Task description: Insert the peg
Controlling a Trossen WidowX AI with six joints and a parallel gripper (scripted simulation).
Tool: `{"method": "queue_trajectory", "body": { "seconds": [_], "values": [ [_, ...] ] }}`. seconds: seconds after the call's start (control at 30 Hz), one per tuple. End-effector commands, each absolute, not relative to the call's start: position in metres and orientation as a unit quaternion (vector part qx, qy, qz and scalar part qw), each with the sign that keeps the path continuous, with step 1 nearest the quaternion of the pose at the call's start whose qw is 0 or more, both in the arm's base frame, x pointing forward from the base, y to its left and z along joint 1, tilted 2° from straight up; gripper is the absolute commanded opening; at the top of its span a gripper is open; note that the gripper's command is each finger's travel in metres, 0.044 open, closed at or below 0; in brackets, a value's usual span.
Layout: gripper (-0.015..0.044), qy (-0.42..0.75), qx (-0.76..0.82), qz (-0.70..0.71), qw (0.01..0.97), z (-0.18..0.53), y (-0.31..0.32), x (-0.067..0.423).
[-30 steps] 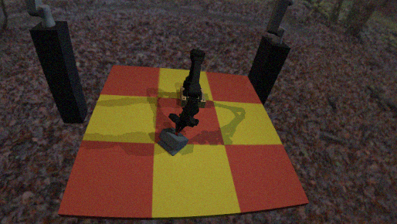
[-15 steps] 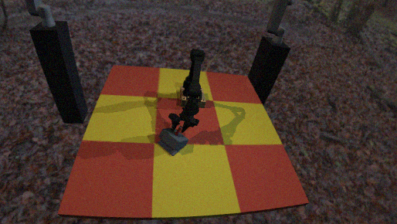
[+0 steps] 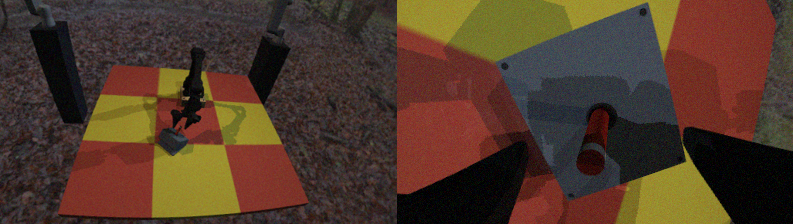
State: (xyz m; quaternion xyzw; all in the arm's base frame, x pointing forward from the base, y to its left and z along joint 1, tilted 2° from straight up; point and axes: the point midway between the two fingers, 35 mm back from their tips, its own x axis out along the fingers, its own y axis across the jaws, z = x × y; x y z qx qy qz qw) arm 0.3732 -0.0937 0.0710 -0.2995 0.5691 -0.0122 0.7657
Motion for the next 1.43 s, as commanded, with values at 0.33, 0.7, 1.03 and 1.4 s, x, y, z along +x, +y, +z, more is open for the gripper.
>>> {"method": "queue_trajectory", "body": {
  "seconds": [0.33, 0.7, 1.03, 1.4],
  "values": [
    [0.0440, 0.568, -0.300, -0.012, 0.767, 0.098, -0.082, 0.366],
    [0.0440, 0.569, -0.300, -0.011, 0.766, 0.118, -0.073, 0.357],
    [0.0440, 0.569, -0.300, -0.010, 0.766, 0.133, -0.067, 0.349],
    [0.0440, 0.569, -0.299, -0.010, 0.766, 0.139, -0.064, 0.346]
  ]
}}
